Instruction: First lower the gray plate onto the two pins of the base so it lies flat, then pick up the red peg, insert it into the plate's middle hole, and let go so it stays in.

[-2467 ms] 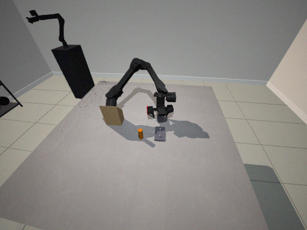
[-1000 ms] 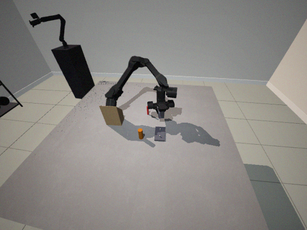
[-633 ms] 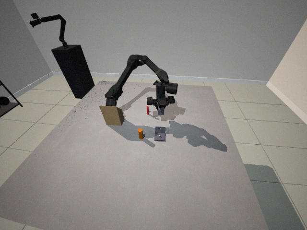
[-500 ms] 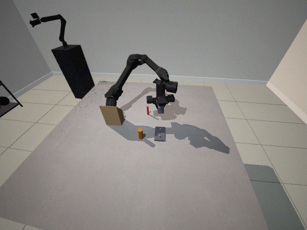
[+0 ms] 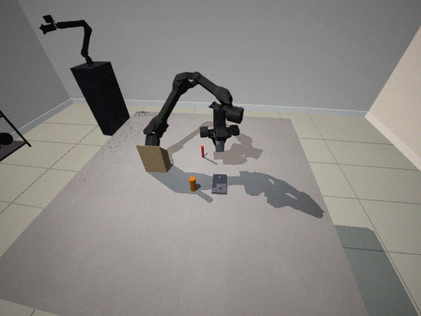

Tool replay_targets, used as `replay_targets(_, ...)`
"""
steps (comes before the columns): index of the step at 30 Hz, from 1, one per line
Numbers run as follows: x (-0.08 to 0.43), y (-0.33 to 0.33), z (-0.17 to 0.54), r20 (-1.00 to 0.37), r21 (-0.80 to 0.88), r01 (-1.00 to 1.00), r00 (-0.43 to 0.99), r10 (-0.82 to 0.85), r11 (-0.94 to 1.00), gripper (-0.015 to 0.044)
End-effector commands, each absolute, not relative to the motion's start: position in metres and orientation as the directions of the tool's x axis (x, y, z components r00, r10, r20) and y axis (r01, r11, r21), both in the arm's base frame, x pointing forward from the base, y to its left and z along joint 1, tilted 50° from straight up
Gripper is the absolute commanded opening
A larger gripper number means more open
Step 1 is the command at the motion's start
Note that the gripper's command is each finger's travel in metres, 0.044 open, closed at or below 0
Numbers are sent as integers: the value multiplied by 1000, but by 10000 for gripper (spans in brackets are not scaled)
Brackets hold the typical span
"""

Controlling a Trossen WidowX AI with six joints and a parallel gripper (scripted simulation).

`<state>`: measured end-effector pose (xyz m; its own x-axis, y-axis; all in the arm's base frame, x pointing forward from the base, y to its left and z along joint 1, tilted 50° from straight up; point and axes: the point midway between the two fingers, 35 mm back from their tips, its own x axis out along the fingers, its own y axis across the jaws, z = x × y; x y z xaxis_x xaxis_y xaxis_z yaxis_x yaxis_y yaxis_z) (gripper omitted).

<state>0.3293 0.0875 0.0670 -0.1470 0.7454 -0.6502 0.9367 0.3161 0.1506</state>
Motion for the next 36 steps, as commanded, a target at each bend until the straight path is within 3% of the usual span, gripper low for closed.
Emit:
replay_targets(1,333,83,57,-656,146,938,-146,741,315,0)
replay_targets(36,353,64,-47,-657,70,966,-142,740,248,0)
